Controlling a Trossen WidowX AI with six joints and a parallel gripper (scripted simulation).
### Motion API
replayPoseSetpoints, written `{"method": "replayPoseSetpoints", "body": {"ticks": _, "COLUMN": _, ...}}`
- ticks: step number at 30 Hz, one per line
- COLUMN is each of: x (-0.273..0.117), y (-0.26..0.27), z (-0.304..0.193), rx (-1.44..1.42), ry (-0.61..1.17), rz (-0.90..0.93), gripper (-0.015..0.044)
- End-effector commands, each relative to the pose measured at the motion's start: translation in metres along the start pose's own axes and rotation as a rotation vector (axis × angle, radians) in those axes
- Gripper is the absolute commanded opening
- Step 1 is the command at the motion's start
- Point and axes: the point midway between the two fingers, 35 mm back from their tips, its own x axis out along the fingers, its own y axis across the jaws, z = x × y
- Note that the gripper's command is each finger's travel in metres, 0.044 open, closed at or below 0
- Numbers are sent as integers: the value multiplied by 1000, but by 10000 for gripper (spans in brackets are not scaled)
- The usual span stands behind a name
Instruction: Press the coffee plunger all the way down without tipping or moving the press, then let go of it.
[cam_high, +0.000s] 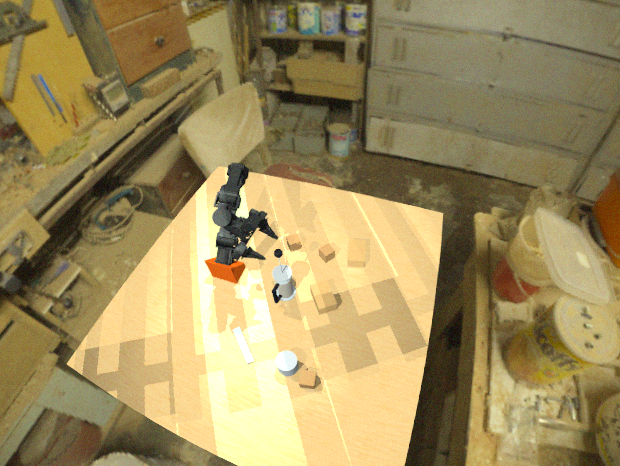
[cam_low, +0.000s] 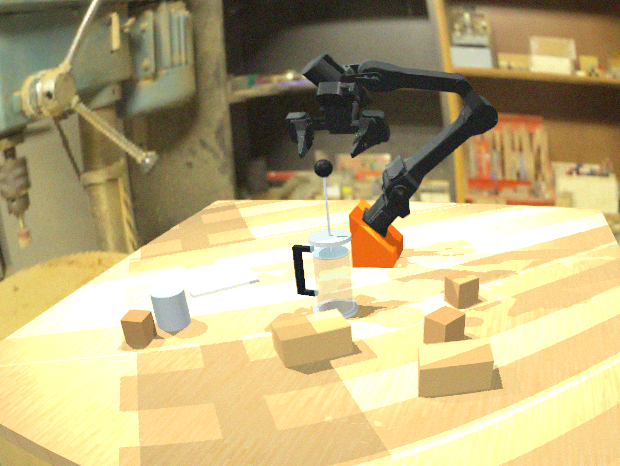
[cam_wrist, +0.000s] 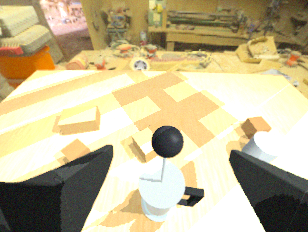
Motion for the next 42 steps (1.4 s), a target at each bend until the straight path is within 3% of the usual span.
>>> {"method": "replayPoseSetpoints", "body": {"ticks": 1, "x": 6, "y": 0, "z": -1, "rx": 1, "ry": 2, "rz": -5, "gripper": 440}}
{"method": "replayPoseSetpoints", "body": {"ticks": 19, "x": 31, "y": 2, "z": 0, "rx": 2, "ry": -6, "rz": -1, "gripper": 440}}
{"method": "replayPoseSetpoints", "body": {"ticks": 31, "x": 31, "y": 2, "z": 0, "rx": 2, "ry": -6, "rz": -1, "gripper": 125}}
{"method": "replayPoseSetpoints", "body": {"ticks": 42, "x": 32, "y": 2, "z": 0, "rx": 2, "ry": -6, "rz": -1, "gripper": 123}}
